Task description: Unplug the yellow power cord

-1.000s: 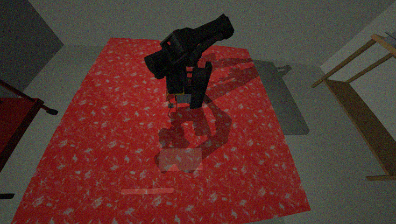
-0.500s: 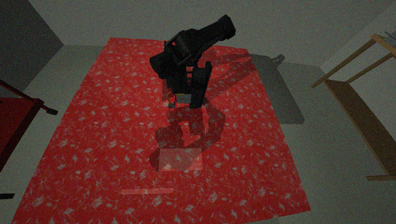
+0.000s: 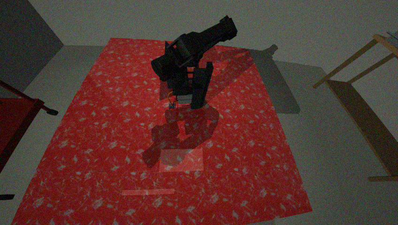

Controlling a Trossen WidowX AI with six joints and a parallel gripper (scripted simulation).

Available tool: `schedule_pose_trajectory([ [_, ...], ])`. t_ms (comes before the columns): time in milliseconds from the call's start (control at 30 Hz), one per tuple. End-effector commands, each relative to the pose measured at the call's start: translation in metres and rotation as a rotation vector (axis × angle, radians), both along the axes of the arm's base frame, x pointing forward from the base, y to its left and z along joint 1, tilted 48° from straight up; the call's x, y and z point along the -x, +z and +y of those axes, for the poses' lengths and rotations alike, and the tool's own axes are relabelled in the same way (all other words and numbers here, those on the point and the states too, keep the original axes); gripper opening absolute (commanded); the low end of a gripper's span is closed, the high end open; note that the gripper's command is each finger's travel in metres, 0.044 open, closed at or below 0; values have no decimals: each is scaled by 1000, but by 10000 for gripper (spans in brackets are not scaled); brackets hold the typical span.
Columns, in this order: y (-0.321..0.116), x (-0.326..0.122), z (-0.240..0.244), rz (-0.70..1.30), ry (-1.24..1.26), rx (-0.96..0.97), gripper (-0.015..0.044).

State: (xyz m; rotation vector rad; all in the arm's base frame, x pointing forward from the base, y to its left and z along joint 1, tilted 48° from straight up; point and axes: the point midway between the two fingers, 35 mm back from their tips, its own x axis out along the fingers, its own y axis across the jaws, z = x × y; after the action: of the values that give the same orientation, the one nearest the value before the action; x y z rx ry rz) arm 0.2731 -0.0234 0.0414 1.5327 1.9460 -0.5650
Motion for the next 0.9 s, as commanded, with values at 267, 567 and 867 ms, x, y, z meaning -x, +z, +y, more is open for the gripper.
schedule_pose_trajectory([
  [267,-1,0,-2,3,0,1,0],
  [567,-11,-4,-11,3,-1,1,0],
  [867,-21,-8,-21,3,-2,2,0],
])
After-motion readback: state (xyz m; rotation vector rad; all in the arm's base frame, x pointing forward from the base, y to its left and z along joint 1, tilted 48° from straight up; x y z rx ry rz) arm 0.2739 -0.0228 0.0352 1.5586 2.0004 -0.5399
